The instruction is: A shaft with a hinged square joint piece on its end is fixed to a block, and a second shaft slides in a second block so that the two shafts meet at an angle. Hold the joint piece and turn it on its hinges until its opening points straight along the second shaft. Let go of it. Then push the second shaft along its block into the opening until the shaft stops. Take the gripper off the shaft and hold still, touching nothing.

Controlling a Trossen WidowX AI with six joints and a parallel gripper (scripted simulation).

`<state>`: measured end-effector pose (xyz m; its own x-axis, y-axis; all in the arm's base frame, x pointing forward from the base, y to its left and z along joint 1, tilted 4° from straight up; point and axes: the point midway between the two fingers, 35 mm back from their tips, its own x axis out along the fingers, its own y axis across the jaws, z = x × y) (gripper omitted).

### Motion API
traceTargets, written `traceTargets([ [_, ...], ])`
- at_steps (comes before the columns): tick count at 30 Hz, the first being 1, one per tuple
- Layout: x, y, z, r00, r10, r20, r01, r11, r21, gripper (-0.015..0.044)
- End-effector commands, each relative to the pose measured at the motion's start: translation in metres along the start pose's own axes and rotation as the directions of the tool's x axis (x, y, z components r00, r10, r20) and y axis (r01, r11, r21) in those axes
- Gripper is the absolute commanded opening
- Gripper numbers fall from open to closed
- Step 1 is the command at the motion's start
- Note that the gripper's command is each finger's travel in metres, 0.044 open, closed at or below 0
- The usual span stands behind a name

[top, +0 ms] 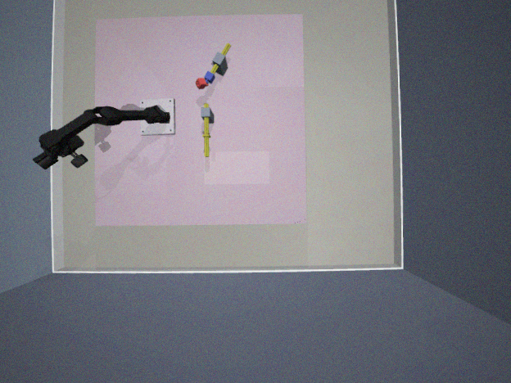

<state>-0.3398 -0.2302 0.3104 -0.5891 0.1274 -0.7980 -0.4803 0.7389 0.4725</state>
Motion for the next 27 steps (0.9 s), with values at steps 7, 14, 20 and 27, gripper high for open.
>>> traceTargets([
  [7, -0.025, -0.055, 0.002, 0.997, -0.073, -0.034, 0.063, 0.971, -0.230, 0.0440],
  [14, -0.055, -0.102, 0.009, 0.986, -0.144, -0.080, 0.095, 0.894, -0.438, 0.0440],
  [20, -0.081, -0.137, 0.021, 0.973, -0.205, -0.110, 0.100, 0.797, -0.596, 0.0440],
  [27, -0.119, -0.168, 0.039, 0.948, -0.272, -0.165, 0.079, 0.702, -0.708, 0.0440],
])
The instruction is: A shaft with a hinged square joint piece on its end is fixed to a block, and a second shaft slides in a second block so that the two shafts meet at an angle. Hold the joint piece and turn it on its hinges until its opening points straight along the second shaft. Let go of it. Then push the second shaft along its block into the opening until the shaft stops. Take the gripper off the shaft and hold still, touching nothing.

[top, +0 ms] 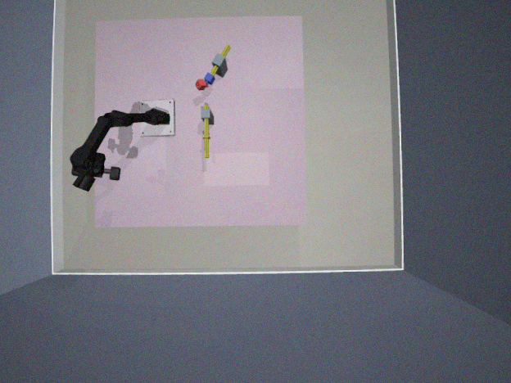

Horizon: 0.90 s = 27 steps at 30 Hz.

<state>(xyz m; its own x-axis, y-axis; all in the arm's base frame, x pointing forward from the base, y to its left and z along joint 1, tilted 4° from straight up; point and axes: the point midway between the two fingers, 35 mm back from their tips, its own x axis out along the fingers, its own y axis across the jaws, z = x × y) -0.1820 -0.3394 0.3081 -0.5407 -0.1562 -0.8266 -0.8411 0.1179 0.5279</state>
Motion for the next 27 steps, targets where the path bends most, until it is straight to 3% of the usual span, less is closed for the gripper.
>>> traceTargets([
  [1, -0.015, -0.019, -0.006, 0.999, -0.013, -0.041, 0.009, 0.996, -0.084, 0.0440],
  [13, -0.054, -0.092, -0.019, 0.985, -0.099, -0.140, 0.028, 0.898, -0.438, 0.0440],
  [27, -0.108, -0.172, -0.011, 0.942, -0.228, -0.245, -0.041, 0.648, -0.761, 0.0440],
])
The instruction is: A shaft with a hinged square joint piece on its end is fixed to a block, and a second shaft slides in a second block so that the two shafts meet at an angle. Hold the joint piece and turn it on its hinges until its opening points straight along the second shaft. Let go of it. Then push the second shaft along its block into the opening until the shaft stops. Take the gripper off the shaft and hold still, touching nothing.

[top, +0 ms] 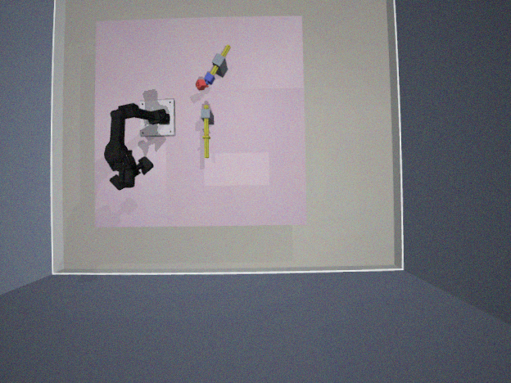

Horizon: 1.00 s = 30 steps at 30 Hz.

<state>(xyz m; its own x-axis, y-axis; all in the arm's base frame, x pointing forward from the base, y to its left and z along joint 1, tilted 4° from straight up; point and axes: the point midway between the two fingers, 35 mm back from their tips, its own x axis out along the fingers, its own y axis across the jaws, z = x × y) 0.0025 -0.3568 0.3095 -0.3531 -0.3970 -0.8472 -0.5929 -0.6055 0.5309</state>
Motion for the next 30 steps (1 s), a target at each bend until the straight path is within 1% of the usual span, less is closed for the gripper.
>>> traceTargets([
  [1, -0.010, -0.019, -0.015, 0.999, -0.014, -0.046, 0.009, 0.993, -0.115, 0.0440],
  [8, -0.030, -0.056, -0.039, 0.992, -0.044, -0.115, 0.003, 0.943, -0.334, 0.0440],
  [16, -0.051, -0.094, -0.055, 0.982, -0.068, -0.178, -0.042, 0.835, -0.549, 0.0440],
  [23, -0.070, -0.136, -0.065, 0.968, -0.114, -0.225, -0.086, 0.687, -0.721, 0.0440],
  [30, -0.090, -0.178, -0.068, 0.951, -0.163, -0.262, -0.148, 0.505, -0.851, 0.0440],
])
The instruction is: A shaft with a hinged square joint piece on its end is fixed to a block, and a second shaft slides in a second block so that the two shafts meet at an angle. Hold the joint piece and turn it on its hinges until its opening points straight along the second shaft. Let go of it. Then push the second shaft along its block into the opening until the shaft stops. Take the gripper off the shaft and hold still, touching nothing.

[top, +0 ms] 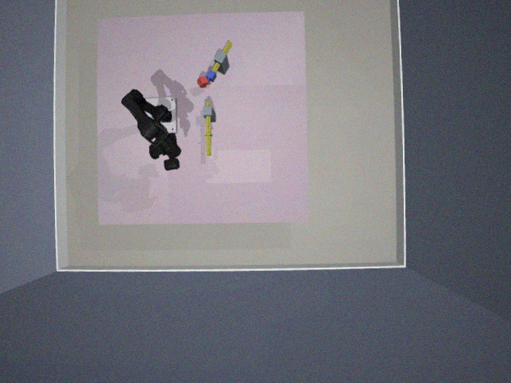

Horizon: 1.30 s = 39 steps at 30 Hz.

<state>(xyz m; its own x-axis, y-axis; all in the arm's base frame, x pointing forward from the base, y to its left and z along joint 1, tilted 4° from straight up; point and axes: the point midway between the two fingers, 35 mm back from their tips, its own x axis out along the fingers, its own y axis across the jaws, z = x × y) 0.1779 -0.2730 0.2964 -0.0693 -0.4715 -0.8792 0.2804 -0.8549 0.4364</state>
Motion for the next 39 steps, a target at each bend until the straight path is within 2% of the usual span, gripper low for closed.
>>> traceTargets([
  [1, -0.005, -0.013, -0.020, 0.999, -0.008, -0.032, 0.004, 0.992, -0.127, 0.0440],
  [10, -0.023, -0.045, -0.064, 0.994, -0.017, -0.109, -0.030, 0.910, -0.414, 0.0440],
  [19, -0.041, -0.085, -0.100, 0.983, -0.038, -0.179, -0.091, 0.746, -0.659, 0.0440],
  [30, -0.064, -0.140, -0.130, 0.962, -0.089, -0.257, -0.187, 0.469, -0.863, 0.0440],
  [39, -0.081, -0.185, -0.144, 0.947, -0.124, -0.296, -0.271, 0.187, -0.944, 0.0440],
])
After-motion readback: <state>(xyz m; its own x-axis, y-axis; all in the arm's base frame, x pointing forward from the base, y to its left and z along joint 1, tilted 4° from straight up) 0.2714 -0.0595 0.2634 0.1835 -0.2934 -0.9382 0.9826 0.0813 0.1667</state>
